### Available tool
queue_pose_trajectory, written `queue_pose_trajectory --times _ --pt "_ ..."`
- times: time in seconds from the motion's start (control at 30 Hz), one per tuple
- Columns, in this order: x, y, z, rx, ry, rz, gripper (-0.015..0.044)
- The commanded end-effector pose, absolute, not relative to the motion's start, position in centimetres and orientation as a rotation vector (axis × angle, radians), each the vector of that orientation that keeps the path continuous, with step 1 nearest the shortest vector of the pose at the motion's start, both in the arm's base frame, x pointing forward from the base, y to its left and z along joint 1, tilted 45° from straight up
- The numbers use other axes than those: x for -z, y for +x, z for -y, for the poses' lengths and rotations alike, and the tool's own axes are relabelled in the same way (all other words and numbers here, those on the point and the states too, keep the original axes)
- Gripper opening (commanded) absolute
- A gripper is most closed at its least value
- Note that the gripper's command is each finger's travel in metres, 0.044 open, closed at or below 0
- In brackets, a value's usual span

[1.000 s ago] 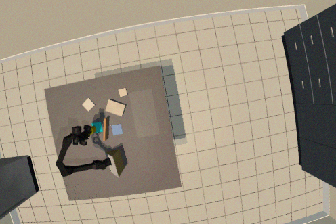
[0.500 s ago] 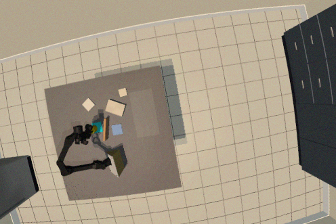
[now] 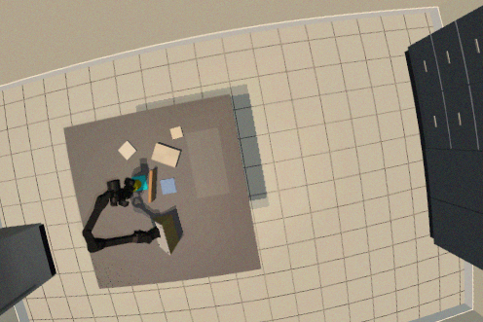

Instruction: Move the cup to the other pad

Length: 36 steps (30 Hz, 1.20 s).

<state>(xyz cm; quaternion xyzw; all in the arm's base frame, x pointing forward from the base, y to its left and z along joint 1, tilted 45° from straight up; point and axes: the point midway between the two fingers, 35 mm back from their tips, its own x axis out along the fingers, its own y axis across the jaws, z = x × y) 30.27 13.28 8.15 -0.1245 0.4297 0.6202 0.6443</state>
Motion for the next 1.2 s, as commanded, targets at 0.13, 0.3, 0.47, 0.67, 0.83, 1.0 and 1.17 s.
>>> queue_pose_trajectory --times 0.13,0.3,0.47,0.67,0.83,1.0,1.17 --pt "-7.4 30.0 -14.0 -1.412 -0.27 -0.981 0.0" --pt "-6.9 29.8 -14.5 -1.412 -0.269 -0.981 0.0" --pt "-7.0 29.9 -14.5 -1.414 -0.282 -0.978 0.0" --pt "-7.0 29.9 -14.5 -1.414 -0.282 -0.978 0.0" --pt "-7.0 29.9 -14.5 -1.414 -0.282 -0.978 0.0026" --pt "-7.0 29.9 -14.5 -1.414 -0.282 -0.978 0.0146" --pt "-7.1 29.9 -14.5 -1.414 -0.282 -0.978 0.0146"
